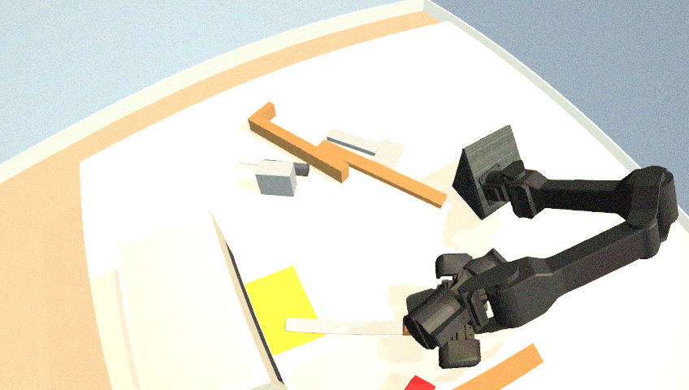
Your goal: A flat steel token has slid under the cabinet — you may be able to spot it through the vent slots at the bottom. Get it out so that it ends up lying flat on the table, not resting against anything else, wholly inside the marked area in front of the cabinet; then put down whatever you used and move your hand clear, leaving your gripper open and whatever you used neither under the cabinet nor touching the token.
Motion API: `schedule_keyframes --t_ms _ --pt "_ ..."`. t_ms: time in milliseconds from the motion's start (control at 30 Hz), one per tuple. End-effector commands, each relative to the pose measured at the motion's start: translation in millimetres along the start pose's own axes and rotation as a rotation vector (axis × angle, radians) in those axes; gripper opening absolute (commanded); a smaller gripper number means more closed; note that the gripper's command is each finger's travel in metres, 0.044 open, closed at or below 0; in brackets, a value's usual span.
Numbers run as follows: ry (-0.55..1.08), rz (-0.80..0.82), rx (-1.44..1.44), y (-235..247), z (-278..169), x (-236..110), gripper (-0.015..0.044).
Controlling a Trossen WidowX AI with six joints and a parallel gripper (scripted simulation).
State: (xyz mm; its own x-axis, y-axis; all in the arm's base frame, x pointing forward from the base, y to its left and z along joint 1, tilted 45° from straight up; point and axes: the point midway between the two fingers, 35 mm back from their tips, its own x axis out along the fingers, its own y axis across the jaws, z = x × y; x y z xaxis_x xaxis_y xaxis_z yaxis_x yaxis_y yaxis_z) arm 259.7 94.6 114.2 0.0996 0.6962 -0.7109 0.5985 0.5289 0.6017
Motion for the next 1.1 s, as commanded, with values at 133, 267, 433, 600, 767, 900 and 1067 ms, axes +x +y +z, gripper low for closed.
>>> schedule_keyframes --t_ms 133,267,433,600,767,900,1067 --pt "-0.003 0.001 -0.063 0.8 0.2 -0.6 0.0000" --pt "-0.003 0.001 -0.095 0.9 0.1 -0.6 0.0000" --pt "-0.003 0.001 -0.135 1.2 -0.1 -0.6 0.0000" --pt "-0.003 0.001 -0.175 1.5 -0.2 -0.6 0.0000" --pt "0.000 0.000 -0.169 1.0 -0.7 0.0 0.0079" --pt "0.000 0.000 -0.169 1.0 -0.7 0.0 0.0184" --pt "-0.003 0.001 -0.170 0.9 -0.6 -0.1 0.0253"
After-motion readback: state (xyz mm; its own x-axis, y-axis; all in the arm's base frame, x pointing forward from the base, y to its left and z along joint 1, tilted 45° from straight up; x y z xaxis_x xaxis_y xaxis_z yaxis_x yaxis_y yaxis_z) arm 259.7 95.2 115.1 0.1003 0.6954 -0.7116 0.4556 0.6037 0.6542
